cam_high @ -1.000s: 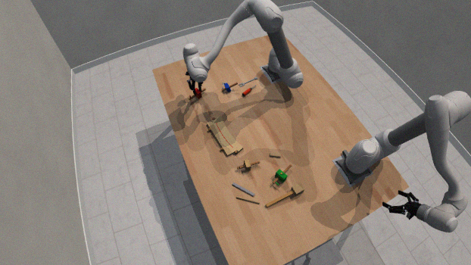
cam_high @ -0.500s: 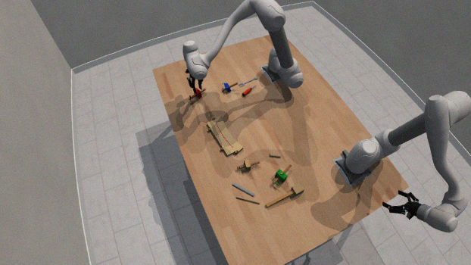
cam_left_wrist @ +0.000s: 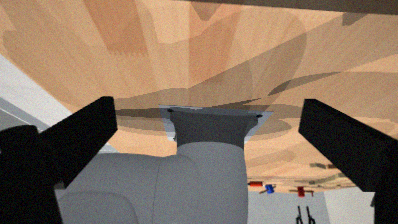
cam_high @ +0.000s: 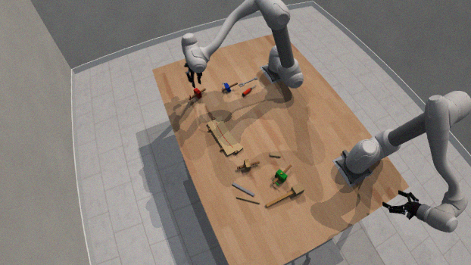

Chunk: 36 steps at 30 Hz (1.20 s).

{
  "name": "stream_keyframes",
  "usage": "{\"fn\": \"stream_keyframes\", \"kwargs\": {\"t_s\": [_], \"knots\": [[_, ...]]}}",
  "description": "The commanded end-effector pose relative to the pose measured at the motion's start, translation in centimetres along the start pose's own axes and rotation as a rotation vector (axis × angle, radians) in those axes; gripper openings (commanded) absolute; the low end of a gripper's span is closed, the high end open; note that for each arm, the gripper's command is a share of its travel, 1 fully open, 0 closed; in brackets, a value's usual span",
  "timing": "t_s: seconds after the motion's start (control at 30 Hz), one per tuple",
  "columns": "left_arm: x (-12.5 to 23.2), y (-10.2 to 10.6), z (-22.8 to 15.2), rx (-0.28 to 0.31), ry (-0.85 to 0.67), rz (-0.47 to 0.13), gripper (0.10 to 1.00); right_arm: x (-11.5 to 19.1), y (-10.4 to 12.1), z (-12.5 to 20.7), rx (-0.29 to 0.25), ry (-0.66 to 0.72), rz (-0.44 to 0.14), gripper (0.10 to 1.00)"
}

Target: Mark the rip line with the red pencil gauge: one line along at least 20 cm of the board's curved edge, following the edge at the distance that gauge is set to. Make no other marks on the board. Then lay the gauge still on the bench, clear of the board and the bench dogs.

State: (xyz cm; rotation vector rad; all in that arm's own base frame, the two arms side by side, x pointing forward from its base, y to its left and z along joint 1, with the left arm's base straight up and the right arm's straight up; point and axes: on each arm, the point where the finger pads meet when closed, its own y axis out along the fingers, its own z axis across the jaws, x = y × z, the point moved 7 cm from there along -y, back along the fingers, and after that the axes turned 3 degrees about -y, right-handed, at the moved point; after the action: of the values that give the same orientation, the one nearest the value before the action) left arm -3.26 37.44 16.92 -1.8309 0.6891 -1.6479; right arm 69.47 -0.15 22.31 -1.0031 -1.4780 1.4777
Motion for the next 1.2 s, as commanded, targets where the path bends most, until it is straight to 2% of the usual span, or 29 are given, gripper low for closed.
{"fn": "stream_keyframes", "kwargs": {"t_s": [0.0, 0.43, 1.17], "knots": [[0.4, 0.2, -0.3, 0.0, -0.002, -0.008, 1.0, -0.3, -1.9, -0.1, -0.004, -0.006, 0.007, 0.372], [0.4, 0.2, -0.3, 0.0, -0.002, -0.008, 1.0, -0.3, -6.3, -0.1, -0.004, -0.005, 0.007, 0.372], [0.4, 0.2, -0.3, 0.0, -0.002, -0.008, 1.0, -0.3, -7.0, -0.2, -0.005, -0.005, 0.007, 0.372]]}}
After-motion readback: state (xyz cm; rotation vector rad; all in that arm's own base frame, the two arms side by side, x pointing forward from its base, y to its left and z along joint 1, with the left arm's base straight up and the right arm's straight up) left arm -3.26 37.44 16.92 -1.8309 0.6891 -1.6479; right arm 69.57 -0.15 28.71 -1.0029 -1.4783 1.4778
